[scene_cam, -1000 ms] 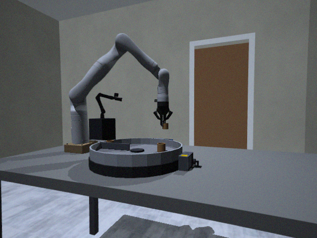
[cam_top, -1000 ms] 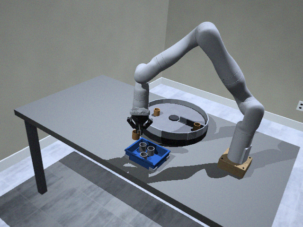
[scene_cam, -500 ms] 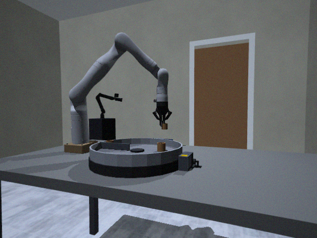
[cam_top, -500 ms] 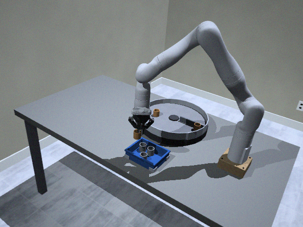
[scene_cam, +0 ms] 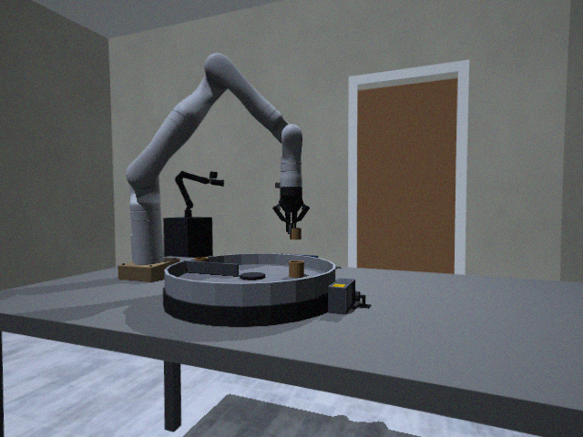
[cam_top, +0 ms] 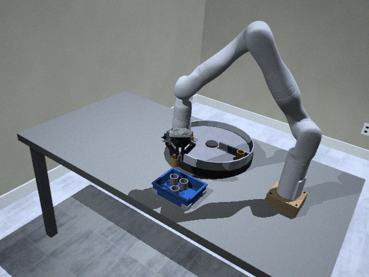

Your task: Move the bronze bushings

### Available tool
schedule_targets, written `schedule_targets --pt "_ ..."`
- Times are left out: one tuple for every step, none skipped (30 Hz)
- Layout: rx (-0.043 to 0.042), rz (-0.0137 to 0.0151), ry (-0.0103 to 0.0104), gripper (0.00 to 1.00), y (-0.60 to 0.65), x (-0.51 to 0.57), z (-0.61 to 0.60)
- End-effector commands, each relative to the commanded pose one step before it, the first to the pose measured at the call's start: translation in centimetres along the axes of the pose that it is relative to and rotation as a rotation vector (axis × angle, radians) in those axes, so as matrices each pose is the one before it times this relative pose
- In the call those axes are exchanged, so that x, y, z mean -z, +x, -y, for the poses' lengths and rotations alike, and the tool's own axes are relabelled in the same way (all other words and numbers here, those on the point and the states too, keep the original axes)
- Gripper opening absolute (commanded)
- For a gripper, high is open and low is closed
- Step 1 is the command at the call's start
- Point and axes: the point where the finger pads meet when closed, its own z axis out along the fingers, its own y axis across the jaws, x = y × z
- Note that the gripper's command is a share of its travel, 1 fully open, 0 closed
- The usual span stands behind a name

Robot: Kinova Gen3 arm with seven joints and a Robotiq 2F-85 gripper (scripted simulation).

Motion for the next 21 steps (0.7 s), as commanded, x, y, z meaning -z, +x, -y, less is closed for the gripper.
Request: schedule_targets --pt "-0.01319 -0.00206 -0.00557 0.00 -0.721 0.435 0.428" --pt "0.00000 0.00000 0.00000 0.00 -0.423 0.000 0.416" --pt "0.00000 0.00000 0.00000 0.00 -0.448 0.000 0.442" --pt "0.00000 0.00000 0.00000 0.00 -0.476 0.000 0.468" --pt "0.00000 0.00000 0.00000 0.00 -0.502 0.000 0.495" --pt "0.00000 0.00000 0.00000 0.00 -0.533 0.000 0.524" --pt "0.00000 0.00000 0.00000 0.00 -0.563 0.000 0.555" --pt "0.00000 0.00000 0.00000 0.00 -0.598 0.000 0.588" --pt "0.00000 0.00000 0.00000 0.00 -0.614 0.000 0.605" --pt "0.00000 0.00000 0.00000 0.00 -0.617 0.000 0.608" --pt "0.00000 0.00000 0.00000 0.00 -0.618 0.000 0.608" --pt "0.00000 0.00000 0.00000 0.00 -0.619 0.000 0.609" --pt "0.00000 0.00000 0.00000 0.00 -0.618 0.000 0.609" --pt "0.00000 0.00000 0.00000 0.00 -0.616 0.000 0.608" --pt "0.00000 0.00000 0.00000 0.00 -0.615 0.000 0.604" --pt "0.00000 0.00000 0.00000 0.00 -0.611 0.000 0.602" --pt "0.00000 0.00000 0.00000 0.00 0.000 0.000 0.000" --pt "0.00000 0.00000 0.00000 0.00 0.000 0.000 0.000" --pt "0.00000 0.00000 0.00000 0.00 -0.608 0.000 0.599" --pt "0.00000 0.00000 0.00000 0.00 -0.603 0.000 0.594" --pt "0.00000 0.00000 0.00000 0.00 -0.599 0.000 0.589"
